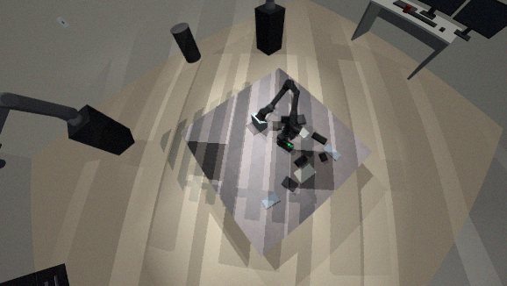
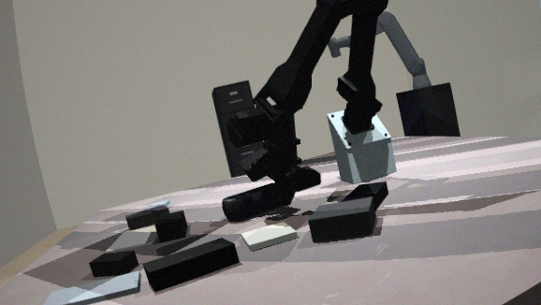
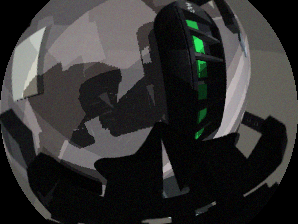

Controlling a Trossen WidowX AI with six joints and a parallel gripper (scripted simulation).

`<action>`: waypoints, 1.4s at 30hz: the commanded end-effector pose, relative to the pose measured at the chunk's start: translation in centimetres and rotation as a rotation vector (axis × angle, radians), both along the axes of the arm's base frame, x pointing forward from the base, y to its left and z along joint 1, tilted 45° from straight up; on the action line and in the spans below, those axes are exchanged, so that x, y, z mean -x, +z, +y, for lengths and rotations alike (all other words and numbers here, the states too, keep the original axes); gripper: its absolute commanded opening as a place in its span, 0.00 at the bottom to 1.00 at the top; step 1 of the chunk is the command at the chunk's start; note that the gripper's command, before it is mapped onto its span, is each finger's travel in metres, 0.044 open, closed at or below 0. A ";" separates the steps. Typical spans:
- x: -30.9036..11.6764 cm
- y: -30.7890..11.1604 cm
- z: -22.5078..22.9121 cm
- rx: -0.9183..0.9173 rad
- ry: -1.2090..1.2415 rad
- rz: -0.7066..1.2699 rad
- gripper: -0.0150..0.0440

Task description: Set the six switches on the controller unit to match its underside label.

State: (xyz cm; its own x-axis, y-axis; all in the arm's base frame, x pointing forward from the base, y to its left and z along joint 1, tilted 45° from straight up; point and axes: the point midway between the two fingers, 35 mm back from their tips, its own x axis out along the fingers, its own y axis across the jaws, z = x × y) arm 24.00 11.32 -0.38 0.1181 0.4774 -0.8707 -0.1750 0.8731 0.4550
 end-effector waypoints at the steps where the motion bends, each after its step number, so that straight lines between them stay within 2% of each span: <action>1: -0.1 -0.5 -0.5 0.007 -0.003 0.002 0.25; 42: -2.2 -3.7 -3.9 0.009 -0.003 0.001 0.25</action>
State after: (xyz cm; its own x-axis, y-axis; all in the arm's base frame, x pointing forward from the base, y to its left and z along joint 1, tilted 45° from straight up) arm 25.69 7.77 -3.75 0.1146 0.4756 -0.8722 -0.1694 0.8744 0.4546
